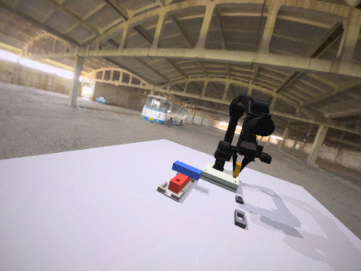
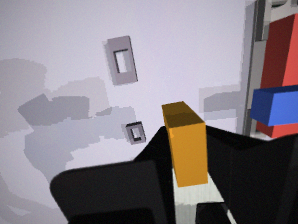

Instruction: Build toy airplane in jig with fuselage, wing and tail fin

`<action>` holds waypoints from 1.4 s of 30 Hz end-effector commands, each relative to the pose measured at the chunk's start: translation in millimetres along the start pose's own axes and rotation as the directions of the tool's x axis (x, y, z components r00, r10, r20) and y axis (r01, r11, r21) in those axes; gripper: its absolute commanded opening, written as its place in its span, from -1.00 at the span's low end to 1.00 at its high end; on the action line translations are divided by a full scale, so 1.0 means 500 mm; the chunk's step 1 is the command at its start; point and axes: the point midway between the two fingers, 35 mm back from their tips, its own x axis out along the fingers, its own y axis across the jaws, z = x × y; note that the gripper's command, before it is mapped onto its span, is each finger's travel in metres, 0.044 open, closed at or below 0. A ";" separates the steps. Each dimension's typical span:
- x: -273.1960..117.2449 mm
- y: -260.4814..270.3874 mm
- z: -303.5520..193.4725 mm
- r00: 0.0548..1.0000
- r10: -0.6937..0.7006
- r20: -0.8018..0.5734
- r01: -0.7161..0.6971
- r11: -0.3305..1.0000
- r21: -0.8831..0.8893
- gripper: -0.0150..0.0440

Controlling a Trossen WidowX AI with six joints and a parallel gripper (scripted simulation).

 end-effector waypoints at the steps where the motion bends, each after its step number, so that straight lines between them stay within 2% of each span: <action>1: 0.003 -0.017 0.017 1.000 0.003 0.001 -0.003 1.000 0.003 -0.49; 42: 0.040 -0.236 0.103 1.000 -0.014 0.003 0.014 0.999 0.042 -0.49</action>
